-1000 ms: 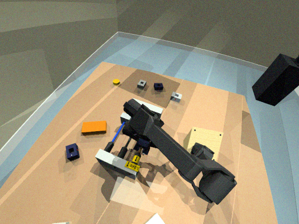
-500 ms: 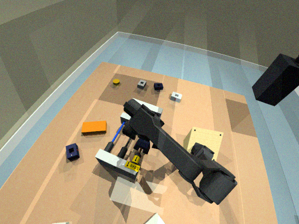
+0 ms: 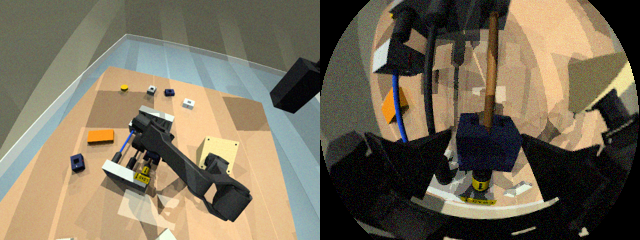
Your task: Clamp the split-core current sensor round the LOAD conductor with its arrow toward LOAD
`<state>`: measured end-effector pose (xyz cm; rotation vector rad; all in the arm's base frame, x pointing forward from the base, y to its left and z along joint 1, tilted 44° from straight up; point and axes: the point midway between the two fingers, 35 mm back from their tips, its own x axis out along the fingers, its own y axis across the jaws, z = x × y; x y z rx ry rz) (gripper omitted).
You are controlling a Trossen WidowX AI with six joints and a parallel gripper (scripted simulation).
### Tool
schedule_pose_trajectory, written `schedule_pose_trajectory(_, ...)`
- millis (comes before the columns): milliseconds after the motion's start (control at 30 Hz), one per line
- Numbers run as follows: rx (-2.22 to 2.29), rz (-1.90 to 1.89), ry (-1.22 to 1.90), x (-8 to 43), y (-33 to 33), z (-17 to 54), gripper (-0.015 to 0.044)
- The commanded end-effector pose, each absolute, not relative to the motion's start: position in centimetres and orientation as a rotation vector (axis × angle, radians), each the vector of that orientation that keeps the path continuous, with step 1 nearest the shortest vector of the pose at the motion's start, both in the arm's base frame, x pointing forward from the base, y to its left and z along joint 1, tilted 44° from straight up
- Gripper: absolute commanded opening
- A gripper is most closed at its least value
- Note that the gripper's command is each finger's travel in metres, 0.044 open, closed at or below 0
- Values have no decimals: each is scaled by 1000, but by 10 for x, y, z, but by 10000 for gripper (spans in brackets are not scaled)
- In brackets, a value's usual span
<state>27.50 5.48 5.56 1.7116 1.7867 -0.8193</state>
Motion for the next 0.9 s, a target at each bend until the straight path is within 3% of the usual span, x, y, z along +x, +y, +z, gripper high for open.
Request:
schedule_pose_trajectory(0,1719,-814,1781,276,57,54,440)
schedule_pose_trajectory(567,1720,-813,1782,274,75,35,440)
schedule_pose_trajectory(867,1715,-811,1779,275,73,38,360)
